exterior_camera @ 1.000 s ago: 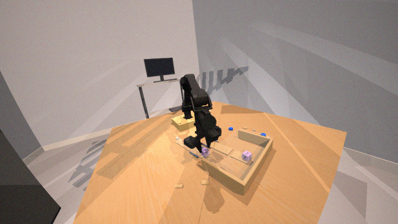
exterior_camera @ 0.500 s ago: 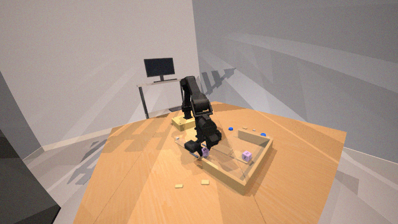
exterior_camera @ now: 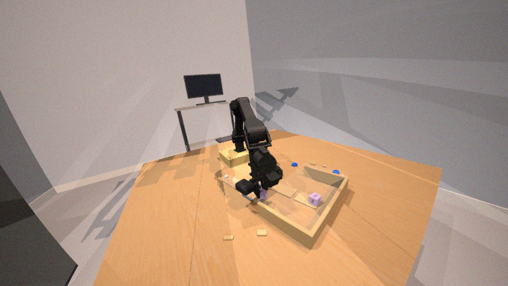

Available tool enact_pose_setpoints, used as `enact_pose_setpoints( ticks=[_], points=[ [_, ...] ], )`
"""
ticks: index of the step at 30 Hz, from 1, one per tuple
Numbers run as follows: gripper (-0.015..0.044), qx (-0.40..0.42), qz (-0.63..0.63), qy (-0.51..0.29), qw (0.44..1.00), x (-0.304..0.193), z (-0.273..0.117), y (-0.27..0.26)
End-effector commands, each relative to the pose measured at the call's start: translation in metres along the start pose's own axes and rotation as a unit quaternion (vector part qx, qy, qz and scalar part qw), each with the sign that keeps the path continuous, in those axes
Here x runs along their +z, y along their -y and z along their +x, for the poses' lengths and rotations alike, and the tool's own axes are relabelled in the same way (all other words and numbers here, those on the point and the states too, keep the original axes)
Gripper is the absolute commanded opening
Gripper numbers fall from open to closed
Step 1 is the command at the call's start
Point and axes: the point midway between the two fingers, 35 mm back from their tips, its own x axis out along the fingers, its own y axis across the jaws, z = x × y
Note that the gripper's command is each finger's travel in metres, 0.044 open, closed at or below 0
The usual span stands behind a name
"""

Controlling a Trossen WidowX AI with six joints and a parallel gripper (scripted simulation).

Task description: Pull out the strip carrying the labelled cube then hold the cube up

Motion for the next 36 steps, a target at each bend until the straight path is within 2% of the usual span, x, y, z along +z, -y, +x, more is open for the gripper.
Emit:
enact_pose_setpoints(
  ticks=[1,16,36],
  points=[
    [0.0000,0.000,0.000,0.000,1.000,-0.002,-0.002,-0.001],
    [0.0000,0.001,0.002,-0.004,1.000,-0.051,-0.040,-0.025],
    [0.0000,0.002,0.002,-0.006,1.000,-0.102,-0.043,-0.050]
  ],
)
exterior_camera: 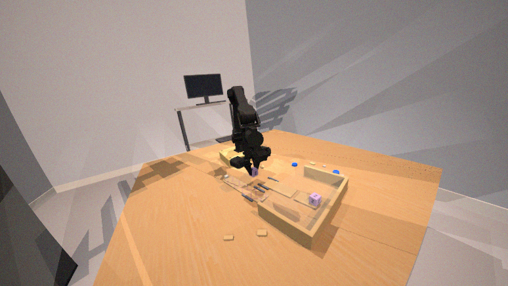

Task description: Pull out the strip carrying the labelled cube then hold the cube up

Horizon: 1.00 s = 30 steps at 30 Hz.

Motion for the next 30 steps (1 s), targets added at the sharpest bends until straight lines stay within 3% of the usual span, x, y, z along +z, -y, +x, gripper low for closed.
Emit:
enact_pose_setpoints(
  ticks=[1,10,17,30],
  points=[
    [0.0000,0.001,0.002,-0.003,1.000,-0.014,0.002,-0.006],
    [0.0000,0.001,0.002,-0.003,1.000,-0.035,0.003,-0.017],
    [0.0000,0.001,0.002,-0.003,1.000,-0.035,-0.031,-0.017],
    [0.0000,0.001,0.002,-0.003,1.000,-0.035,-0.032,-0.017]
  ],
)
